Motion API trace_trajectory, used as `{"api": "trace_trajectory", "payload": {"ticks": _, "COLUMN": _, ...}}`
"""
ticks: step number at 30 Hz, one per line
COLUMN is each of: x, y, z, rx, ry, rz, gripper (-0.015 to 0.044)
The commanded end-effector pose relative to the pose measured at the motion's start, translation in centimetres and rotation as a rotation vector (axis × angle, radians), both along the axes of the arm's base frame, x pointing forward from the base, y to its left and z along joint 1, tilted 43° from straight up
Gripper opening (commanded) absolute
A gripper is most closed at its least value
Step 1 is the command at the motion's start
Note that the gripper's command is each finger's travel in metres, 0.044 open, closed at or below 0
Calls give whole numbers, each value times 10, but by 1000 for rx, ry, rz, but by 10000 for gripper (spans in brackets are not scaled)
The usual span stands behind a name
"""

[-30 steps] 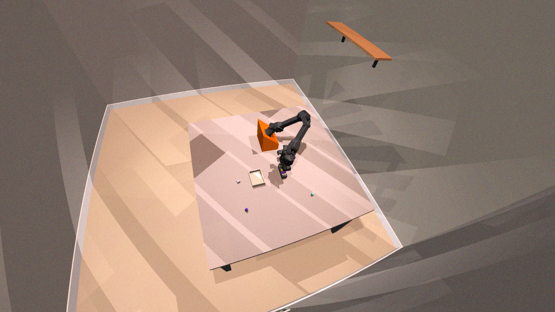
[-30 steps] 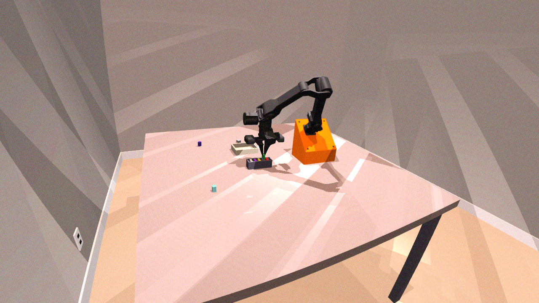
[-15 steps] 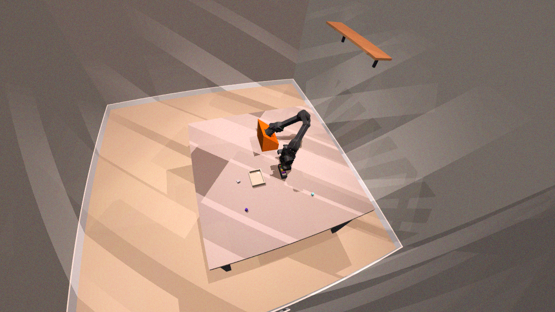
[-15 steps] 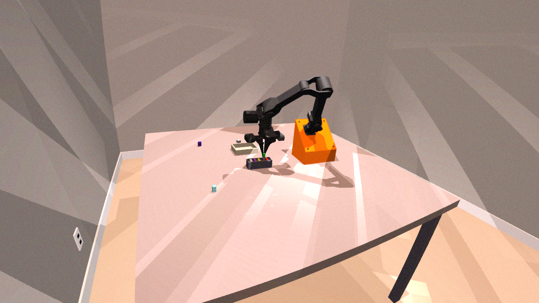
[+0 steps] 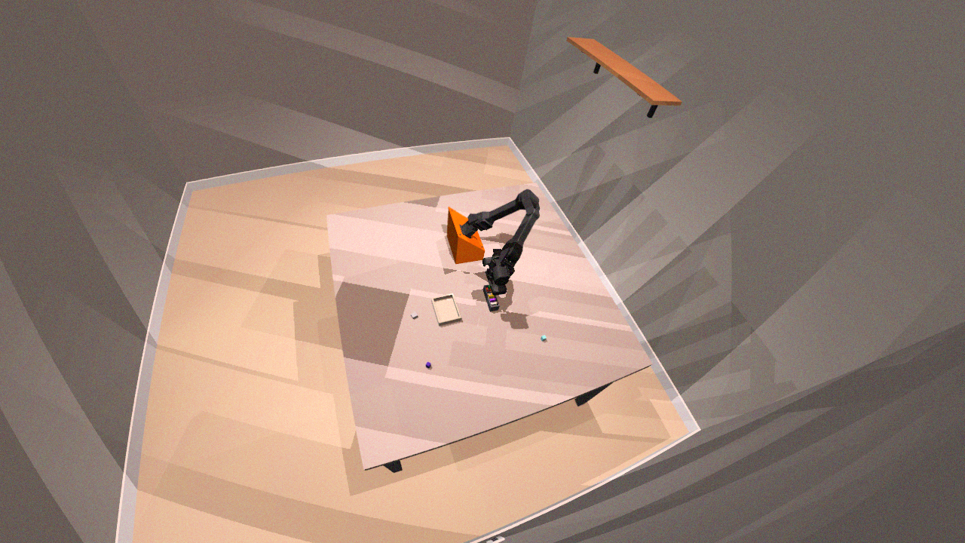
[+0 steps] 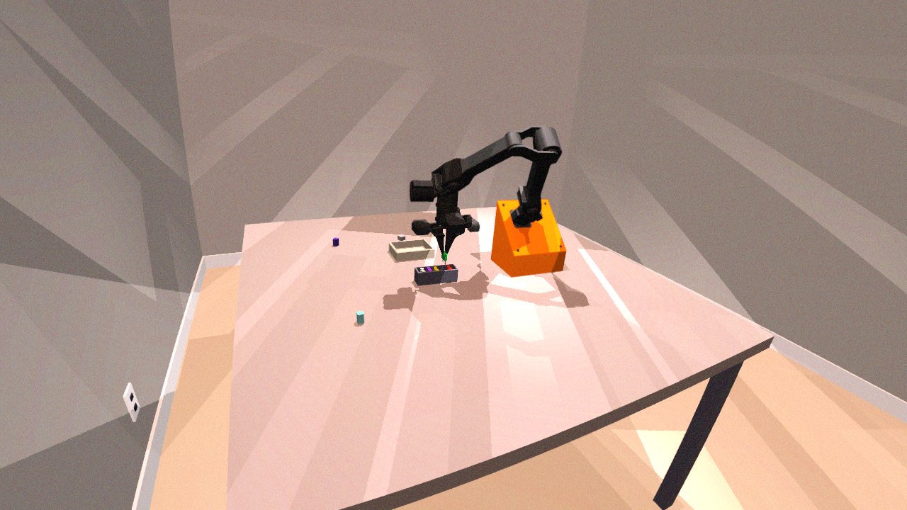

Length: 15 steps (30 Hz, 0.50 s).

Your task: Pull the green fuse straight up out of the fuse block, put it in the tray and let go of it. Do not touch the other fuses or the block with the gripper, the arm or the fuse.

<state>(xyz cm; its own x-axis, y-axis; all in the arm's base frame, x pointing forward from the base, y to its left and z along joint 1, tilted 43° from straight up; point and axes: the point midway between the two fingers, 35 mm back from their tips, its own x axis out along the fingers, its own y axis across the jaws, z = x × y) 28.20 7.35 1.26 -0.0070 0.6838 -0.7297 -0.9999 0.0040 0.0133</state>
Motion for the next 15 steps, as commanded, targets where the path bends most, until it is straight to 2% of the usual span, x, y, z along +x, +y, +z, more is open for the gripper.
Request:
{"api": "trace_trajectory", "payload": {"ticks": 1, "x": 2, "y": -5, "z": 7, "rx": -4, "ry": -12, "rz": 2, "gripper": 0}}
{"api": "trace_trajectory", "payload": {"ticks": 8, "x": 4, "y": -9, "z": 7, "rx": -6, "ry": -12, "rz": 1, "gripper": 0}}
{"api": "trace_trajectory", "payload": {"ticks": 15, "x": 21, "y": -34, "z": -11, "rx": -17, "ry": -14, "rz": -2, "gripper": 0}}
